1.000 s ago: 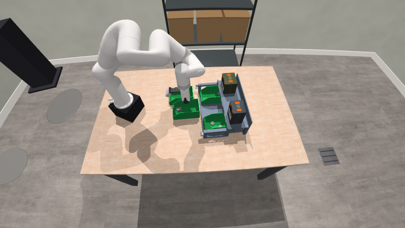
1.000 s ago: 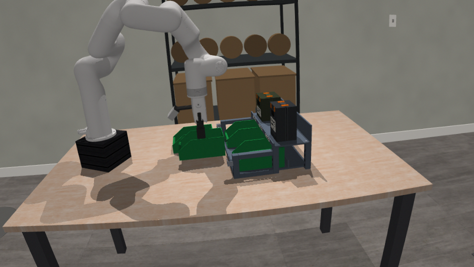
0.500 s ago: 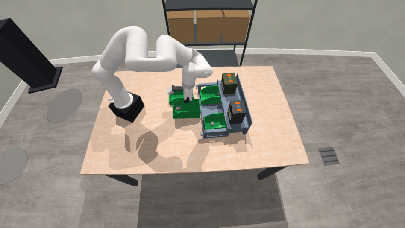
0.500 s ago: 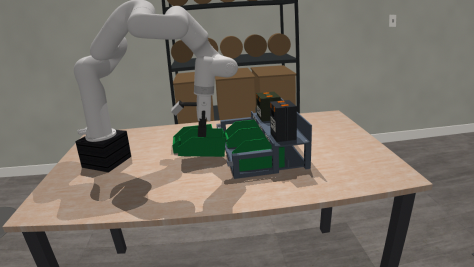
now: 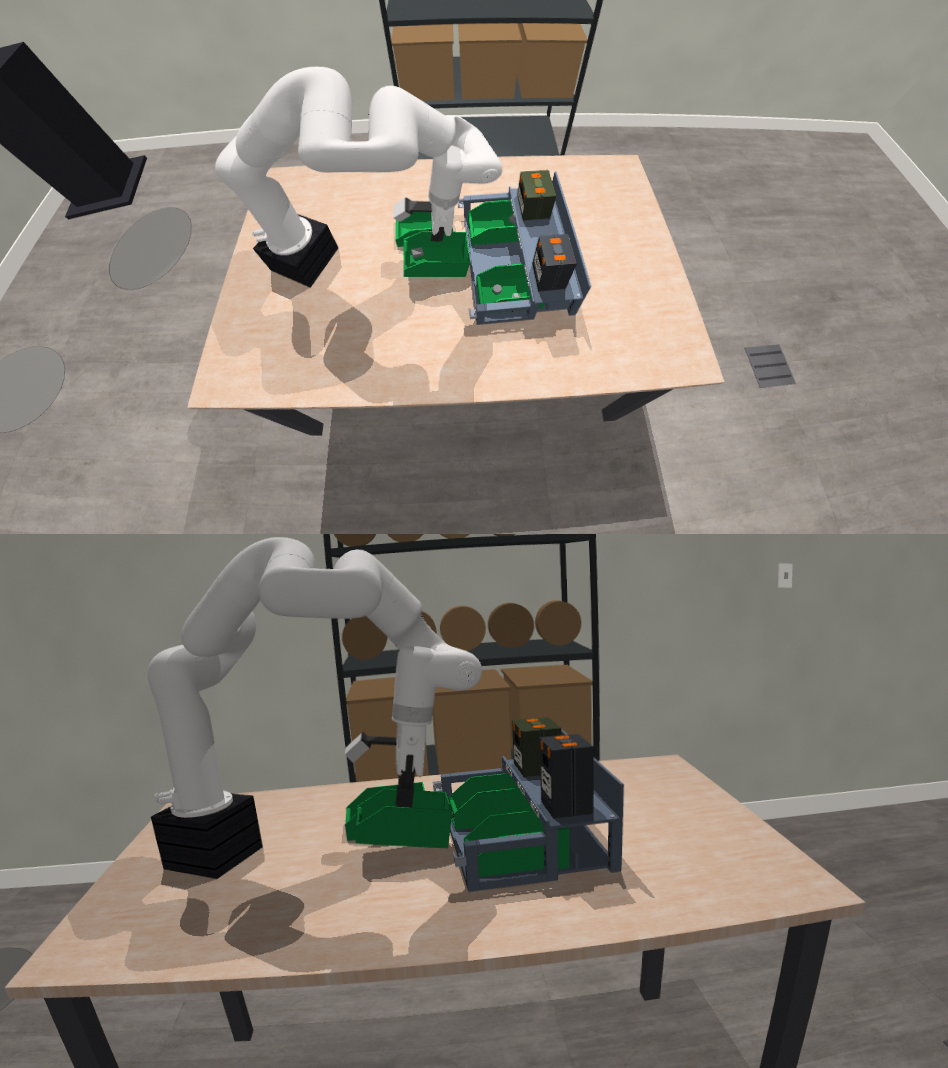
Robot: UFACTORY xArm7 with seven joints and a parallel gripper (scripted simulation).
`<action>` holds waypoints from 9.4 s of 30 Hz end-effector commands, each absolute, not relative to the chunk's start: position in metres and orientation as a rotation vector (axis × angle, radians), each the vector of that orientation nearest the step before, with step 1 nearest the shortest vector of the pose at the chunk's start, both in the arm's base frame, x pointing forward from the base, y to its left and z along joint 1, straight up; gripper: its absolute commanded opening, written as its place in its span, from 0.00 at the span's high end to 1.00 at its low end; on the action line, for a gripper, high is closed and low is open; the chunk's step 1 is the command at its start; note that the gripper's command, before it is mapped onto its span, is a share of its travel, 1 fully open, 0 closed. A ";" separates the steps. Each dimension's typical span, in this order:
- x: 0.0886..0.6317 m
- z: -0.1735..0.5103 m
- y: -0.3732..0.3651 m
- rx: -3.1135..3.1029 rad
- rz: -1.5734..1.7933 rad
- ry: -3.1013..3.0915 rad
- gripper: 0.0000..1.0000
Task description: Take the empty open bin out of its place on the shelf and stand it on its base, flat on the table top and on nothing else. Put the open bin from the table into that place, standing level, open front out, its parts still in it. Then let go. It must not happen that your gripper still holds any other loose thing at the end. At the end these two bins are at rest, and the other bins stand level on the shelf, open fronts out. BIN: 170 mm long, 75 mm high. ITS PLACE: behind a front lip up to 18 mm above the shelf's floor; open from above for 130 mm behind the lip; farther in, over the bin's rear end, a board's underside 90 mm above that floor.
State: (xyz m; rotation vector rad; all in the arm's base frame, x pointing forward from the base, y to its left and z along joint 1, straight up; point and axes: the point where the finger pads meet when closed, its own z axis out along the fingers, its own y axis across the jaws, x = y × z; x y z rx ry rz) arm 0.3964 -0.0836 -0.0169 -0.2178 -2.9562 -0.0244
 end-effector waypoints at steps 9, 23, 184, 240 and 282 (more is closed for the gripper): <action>0.398 -0.016 -0.084 -0.218 -0.024 -2.959 1.00; 0.401 -0.016 -0.084 -0.218 -0.024 -2.959 1.00; 0.491 -0.021 -0.098 -0.218 -0.024 -2.959 1.00; 0.497 -0.030 -0.099 -0.219 -0.023 -2.972 1.00; 0.510 -0.032 -0.100 -0.221 -0.020 -2.999 1.00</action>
